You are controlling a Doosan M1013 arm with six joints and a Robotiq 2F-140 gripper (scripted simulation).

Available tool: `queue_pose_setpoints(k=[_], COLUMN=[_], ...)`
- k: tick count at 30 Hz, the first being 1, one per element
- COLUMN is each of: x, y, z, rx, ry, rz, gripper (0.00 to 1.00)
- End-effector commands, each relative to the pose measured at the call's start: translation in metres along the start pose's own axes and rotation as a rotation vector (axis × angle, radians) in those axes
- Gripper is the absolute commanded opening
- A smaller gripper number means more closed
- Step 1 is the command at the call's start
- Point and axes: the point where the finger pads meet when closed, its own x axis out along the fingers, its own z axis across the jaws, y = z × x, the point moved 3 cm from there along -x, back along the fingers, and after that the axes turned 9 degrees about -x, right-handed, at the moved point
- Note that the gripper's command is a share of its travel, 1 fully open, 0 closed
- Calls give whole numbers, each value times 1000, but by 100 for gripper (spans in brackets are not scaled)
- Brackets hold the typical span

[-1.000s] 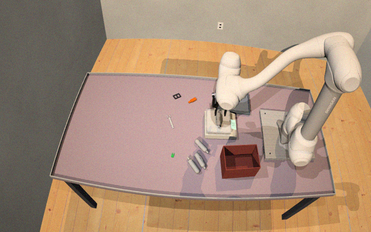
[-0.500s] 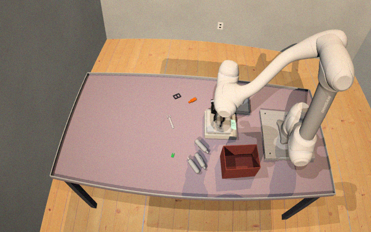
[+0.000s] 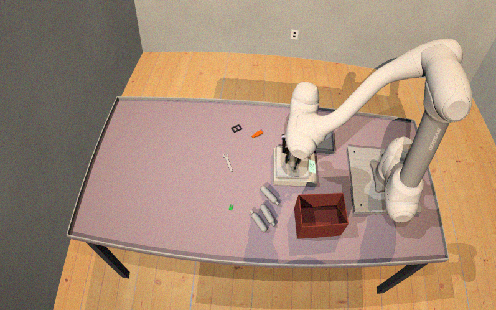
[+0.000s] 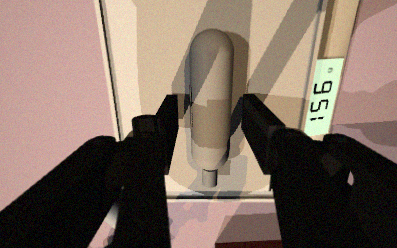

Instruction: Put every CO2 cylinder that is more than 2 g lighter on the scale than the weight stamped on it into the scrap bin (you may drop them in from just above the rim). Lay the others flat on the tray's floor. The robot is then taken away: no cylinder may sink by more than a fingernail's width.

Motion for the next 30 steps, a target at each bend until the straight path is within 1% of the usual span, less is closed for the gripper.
queue_pose_setpoints(k=[1, 4, 5, 13, 18, 20, 24, 30], x=[0, 0, 0, -1, -9, -9, -27, -66], y=[0, 0, 0, 0, 0, 0, 0, 0], z=[0, 0, 0, 0, 0, 0, 0, 0], rx=[0, 0, 0, 0, 0, 0, 0, 0], ry=[1, 1, 1, 1, 1, 1, 1, 1], rz=[0, 0, 0, 0, 0, 0, 0, 0], gripper=[39, 39, 10, 10, 10, 10, 10, 10])
